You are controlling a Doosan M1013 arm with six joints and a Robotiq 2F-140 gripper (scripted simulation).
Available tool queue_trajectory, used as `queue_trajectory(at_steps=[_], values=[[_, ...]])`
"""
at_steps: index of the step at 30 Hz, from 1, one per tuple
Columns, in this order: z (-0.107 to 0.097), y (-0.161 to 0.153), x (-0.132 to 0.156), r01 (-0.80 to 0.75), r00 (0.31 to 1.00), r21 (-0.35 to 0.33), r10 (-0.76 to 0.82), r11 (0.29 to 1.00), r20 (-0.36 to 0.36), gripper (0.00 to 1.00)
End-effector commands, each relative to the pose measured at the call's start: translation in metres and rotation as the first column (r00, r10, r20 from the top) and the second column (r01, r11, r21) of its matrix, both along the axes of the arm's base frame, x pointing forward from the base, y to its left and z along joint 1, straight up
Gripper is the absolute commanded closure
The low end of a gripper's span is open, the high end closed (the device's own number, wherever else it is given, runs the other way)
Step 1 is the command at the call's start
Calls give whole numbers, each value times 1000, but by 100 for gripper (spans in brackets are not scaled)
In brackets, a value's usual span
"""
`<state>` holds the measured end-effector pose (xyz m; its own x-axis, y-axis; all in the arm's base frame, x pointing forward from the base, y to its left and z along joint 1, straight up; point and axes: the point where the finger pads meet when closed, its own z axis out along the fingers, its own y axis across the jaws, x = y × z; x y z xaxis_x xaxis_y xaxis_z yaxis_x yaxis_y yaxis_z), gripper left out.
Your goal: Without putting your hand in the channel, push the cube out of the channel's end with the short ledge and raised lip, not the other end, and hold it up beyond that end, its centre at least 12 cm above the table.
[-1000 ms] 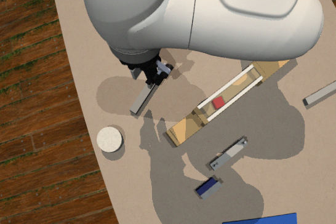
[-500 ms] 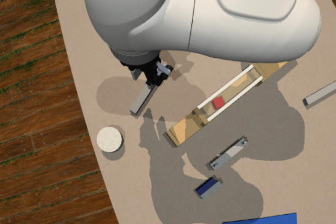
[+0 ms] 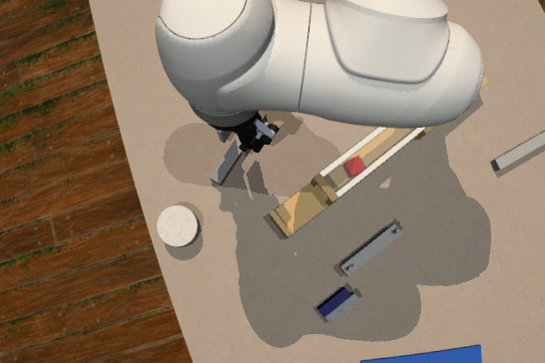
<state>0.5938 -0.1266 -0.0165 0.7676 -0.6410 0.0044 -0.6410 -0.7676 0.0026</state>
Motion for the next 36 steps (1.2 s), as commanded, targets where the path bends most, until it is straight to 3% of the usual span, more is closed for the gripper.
queue_trajectory(at_steps=[1,11,22,36], values=[[-6,0,0,0,1000,0,0,1000,0,77],[-11,0,0,0,1000,0,0,1000,0,77],[-32,0,0,0,1000,0,0,1000,0,77],[-33,0,0,0,1000,0,0,1000,0,77]])
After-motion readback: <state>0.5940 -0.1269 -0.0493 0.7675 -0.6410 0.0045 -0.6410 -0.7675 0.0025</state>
